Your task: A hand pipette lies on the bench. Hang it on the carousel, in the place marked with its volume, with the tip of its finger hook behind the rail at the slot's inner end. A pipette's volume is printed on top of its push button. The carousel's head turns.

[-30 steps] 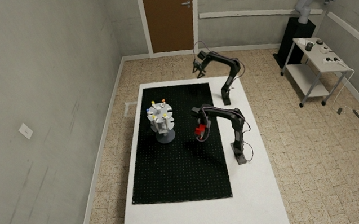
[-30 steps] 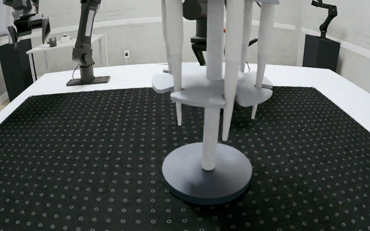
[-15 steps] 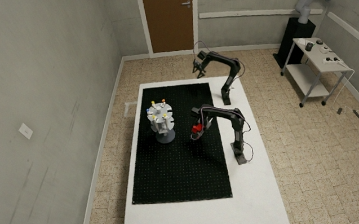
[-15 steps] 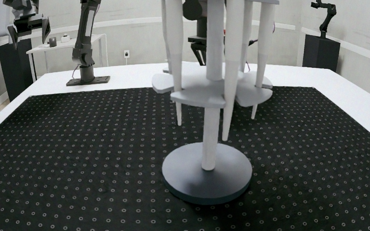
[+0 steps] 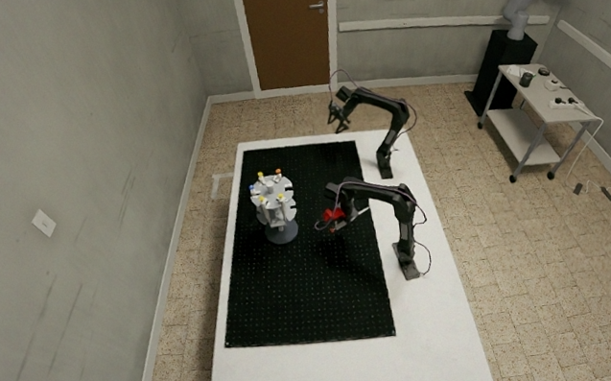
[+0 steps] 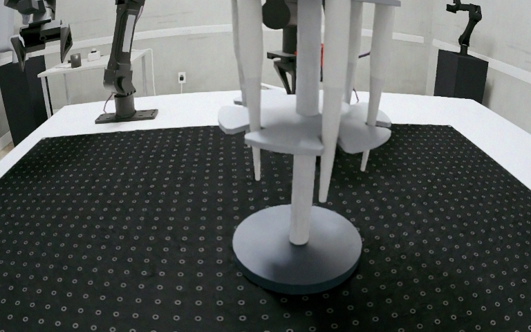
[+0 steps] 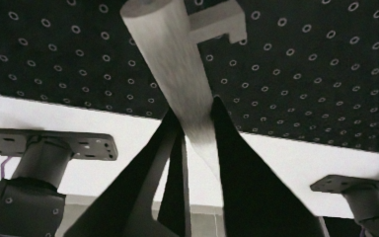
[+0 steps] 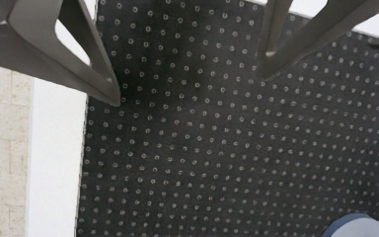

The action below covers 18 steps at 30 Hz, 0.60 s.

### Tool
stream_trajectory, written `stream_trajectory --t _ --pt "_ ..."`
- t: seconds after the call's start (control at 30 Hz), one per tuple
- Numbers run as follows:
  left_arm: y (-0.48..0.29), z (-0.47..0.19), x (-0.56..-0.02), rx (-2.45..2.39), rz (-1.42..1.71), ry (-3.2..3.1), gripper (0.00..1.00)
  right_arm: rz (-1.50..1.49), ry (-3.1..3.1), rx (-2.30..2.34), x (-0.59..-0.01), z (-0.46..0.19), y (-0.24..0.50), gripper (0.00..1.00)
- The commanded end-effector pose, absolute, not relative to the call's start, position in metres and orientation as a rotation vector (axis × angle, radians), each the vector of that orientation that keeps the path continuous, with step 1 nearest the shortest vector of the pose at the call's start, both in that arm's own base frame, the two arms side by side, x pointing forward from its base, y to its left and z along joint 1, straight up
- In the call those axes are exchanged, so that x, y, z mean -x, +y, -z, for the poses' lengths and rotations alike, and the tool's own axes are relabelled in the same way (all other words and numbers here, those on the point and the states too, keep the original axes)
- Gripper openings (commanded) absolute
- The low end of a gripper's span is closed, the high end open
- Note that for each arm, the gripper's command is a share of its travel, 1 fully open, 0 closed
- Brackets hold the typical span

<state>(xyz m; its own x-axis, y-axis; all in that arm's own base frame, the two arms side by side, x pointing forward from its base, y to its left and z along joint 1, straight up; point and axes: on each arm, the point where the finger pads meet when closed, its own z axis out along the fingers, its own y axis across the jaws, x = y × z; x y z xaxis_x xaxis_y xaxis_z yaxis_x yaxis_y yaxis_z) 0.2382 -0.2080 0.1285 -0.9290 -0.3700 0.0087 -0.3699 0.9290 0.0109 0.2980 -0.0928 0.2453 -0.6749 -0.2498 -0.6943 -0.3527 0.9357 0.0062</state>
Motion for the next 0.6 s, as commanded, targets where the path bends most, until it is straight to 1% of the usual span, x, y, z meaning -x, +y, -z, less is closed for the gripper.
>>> stream_trajectory --t 0.0,0.1,0.17,0.37,0.5,0.57 --pt "-0.2094 -0.1465 -0.2446 -0.388 -0.042 -3.152 0.12 -0.168 2.317 0.429 -0.3019 -0.2528 -0.0962 1.00" --pt "-0.2098 -0.1465 -0.2447 -0.214 -0.042 -3.171 0.12 -0.168 2.317 0.429 -0.3019 -0.2528 -0.0962 1.00" --pt "-0.2098 -0.1465 -0.2447 -0.214 -0.042 -3.171 0.12 -0.168 2.317 0.429 -0.3019 -0.2528 -0.0962 1.00" --pt "-0.2105 -0.1465 -0.2445 0.136 -0.040 -3.177 0.12 -0.168 2.317 0.429 -0.3019 -0.2528 -0.0962 1.00" --pt "-0.2105 -0.1465 -0.2446 0.153 -0.041 -3.176 0.12 -0.168 2.317 0.429 -0.3019 -0.2528 -0.0962 1.00" --pt "-0.2106 -0.1465 -0.2446 0.270 -0.039 -3.169 0.12 -0.168 2.317 0.429 -0.3019 -0.2528 -0.0962 1.00"
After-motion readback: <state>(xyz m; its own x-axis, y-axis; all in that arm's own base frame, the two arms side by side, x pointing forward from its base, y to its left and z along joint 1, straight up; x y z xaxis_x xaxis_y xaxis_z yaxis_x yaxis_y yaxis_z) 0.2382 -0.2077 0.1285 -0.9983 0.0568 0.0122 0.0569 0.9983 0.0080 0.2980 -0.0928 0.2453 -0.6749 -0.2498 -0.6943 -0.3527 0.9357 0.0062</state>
